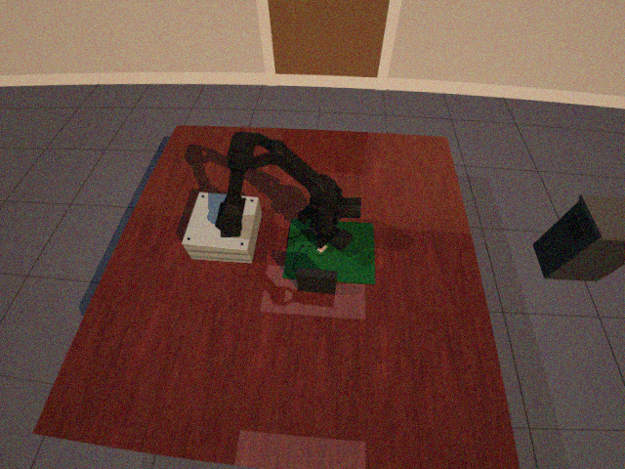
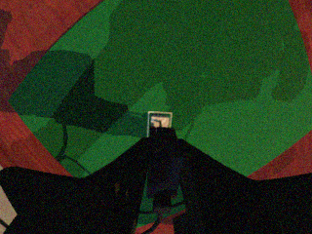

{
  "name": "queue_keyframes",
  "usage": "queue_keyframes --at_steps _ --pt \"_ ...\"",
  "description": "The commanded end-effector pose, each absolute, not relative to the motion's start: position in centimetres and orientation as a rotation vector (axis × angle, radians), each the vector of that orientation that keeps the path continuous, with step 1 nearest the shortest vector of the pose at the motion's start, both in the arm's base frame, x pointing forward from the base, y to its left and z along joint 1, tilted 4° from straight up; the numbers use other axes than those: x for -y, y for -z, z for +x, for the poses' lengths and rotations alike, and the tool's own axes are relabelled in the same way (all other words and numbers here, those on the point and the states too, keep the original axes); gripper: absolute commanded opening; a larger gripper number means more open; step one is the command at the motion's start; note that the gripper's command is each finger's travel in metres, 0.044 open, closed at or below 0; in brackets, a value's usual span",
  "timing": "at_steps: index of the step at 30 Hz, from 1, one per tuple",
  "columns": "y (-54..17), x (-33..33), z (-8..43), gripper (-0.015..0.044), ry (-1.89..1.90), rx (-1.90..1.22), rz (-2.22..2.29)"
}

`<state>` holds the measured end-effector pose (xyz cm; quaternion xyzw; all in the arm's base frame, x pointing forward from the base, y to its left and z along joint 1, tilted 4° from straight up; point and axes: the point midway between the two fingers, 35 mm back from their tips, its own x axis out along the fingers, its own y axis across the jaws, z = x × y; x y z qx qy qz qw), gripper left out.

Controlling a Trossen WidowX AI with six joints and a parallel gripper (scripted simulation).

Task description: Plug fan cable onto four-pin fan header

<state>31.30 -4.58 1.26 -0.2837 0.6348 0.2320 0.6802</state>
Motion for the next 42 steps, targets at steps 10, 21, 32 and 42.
queue_keyframes --at_steps 10,21,32,42 --pt "-1.04 4.53 31.13 0.0 -0.521 -1.424 -0.633" --pt "-0.88 4.54 31.18 0.0 -0.522 -1.424 -0.634" --pt "-0.64 4.56 31.24 0.0 -0.524 -1.423 -0.637" --pt "-0.41 4.57 31.25 0.0 -0.526 -1.423 -0.639"
